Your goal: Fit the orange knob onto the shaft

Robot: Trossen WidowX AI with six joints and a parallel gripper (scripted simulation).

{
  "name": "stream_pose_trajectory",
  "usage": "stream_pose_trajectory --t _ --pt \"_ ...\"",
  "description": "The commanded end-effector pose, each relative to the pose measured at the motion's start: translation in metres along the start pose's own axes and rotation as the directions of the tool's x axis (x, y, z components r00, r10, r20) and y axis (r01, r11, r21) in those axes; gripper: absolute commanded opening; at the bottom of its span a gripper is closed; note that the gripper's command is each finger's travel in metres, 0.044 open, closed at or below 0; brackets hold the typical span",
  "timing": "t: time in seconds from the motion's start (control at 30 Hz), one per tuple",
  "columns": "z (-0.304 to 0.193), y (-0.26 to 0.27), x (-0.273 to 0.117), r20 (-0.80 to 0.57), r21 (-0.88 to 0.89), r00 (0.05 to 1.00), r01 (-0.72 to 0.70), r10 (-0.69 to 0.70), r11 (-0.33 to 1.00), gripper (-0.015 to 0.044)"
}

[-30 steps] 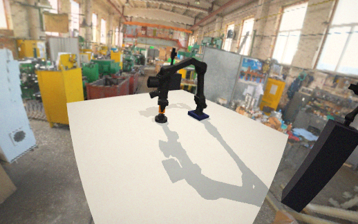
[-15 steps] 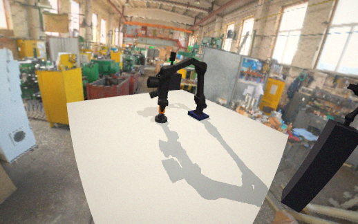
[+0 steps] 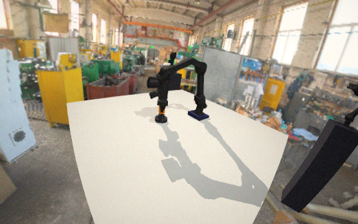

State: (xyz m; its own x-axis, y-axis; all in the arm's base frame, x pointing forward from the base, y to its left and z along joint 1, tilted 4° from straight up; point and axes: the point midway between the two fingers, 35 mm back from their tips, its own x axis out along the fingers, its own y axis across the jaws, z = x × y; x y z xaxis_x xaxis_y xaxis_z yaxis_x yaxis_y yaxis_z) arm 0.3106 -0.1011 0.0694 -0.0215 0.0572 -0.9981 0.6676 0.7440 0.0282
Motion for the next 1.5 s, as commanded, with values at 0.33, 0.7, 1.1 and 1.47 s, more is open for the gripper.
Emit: stream_pose_trajectory --t 0.33,0.7,1.1,1.47 --pt "-0.003 -0.001 0.006 0.009 0.006 1.000 0.000 0.000 1.000 0.0000" --pt "-0.004 -0.002 0.013 0.009 0.006 1.000 0.000 0.000 1.000 0.0000" --pt "-0.004 -0.002 0.015 0.009 0.006 1.000 0.000 0.000 1.000 0.0000" --pt "-0.004 -0.002 0.015 0.009 -0.043 1.000 0.001 0.000 0.999 0.0000"
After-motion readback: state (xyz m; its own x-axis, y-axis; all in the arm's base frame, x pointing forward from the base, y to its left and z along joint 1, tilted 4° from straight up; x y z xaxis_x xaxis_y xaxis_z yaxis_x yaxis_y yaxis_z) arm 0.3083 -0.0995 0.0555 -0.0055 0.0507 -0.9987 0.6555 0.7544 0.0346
